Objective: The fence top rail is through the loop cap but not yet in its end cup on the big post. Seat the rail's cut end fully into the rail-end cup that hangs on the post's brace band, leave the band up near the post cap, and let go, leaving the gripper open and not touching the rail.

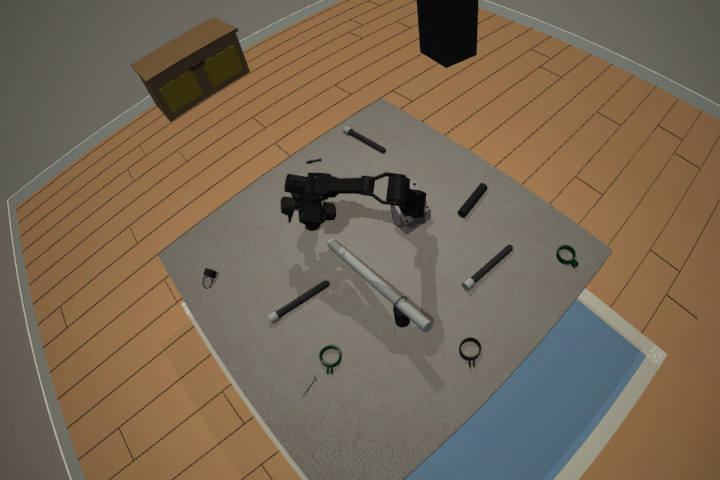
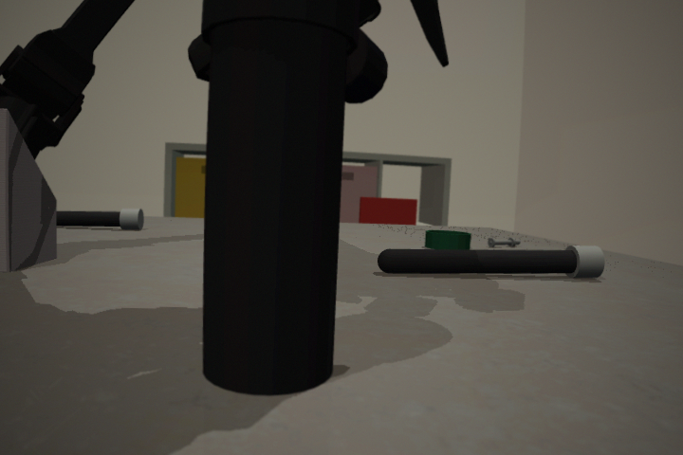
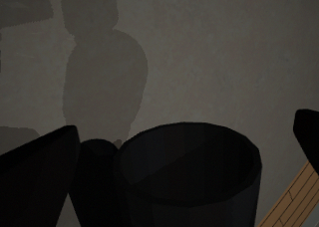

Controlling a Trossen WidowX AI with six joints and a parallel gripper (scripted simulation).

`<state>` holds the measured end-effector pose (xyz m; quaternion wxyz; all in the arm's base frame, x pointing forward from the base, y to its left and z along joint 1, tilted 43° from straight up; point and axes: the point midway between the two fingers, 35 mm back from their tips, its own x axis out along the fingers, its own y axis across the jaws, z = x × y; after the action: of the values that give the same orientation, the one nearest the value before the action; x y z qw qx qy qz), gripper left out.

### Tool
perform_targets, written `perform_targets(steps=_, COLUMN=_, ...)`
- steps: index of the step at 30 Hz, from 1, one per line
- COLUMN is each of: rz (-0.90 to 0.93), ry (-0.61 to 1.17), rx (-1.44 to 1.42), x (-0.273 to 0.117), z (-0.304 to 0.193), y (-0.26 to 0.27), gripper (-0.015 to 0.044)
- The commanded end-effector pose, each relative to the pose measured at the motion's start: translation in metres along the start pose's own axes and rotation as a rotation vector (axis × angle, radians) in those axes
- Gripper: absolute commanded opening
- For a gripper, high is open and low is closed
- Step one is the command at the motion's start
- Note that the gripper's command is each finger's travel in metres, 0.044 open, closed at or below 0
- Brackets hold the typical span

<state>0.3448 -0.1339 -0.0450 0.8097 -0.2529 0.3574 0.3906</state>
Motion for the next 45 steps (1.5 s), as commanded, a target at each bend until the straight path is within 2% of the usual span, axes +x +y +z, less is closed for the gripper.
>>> perform_targets(steps=1, rz=0.002, ry=0.005, rx=0.005, x=0.006, z=-0.001, y=0.002, gripper=0.0440)
perform_targets(steps=14, rz=0.002, ry=0.005, rx=0.005, x=0.006, z=-0.001, y=0.002, gripper=0.0099)
perform_targets(steps=17, rz=0.002, ry=0.005, rx=0.005, x=0.006, z=-0.001, y=0.002, gripper=0.0079)
perform_targets(steps=20, rz=0.003, ry=-0.005, rx=-0.012, x=0.005, z=-0.001, y=0.003, gripper=0.0000)
perform_targets(steps=45, rz=0.003, ry=-0.106, rx=-0.188, x=-0.004, z=-0.004, y=0.020, gripper=0.0000)
